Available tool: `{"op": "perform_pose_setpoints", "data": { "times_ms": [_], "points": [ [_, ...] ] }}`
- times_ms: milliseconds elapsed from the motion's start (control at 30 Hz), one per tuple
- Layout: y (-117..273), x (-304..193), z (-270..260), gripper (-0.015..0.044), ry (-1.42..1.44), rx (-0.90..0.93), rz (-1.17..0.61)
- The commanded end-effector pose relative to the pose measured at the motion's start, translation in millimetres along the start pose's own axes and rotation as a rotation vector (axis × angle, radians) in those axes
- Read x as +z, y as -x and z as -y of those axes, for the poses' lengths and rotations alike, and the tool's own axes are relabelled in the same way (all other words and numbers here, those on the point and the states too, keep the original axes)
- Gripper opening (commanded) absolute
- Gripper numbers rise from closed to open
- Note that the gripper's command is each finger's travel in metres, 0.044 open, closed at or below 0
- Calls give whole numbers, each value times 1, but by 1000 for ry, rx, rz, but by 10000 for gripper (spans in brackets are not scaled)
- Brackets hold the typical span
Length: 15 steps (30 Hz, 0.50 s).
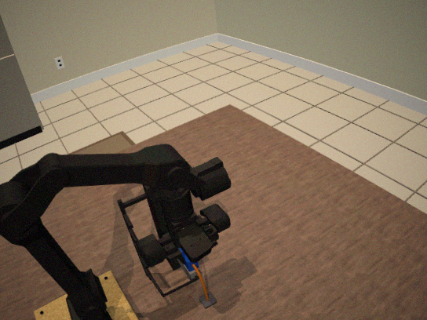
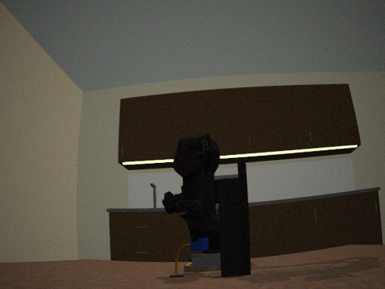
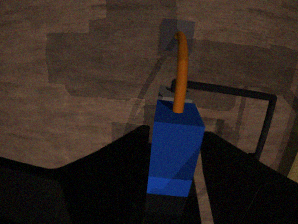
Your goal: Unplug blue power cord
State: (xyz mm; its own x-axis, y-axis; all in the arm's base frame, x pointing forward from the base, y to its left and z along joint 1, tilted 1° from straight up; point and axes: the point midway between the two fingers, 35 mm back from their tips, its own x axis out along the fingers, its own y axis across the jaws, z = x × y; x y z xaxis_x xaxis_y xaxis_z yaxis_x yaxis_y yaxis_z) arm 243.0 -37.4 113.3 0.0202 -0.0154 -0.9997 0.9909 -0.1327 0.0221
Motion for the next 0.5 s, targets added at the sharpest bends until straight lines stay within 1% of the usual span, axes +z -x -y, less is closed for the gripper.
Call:
{"op": "perform_pose_setpoints", "data": {
  "times_ms": [0,33,300,467],
  "points": [
    [0,0,0,81,0,1,0],
    [0,0,0,55,0,1,0],
    [0,0,0,2,0,1,0],
    [0,4,-1,0,0,0,0]
  ]
}}
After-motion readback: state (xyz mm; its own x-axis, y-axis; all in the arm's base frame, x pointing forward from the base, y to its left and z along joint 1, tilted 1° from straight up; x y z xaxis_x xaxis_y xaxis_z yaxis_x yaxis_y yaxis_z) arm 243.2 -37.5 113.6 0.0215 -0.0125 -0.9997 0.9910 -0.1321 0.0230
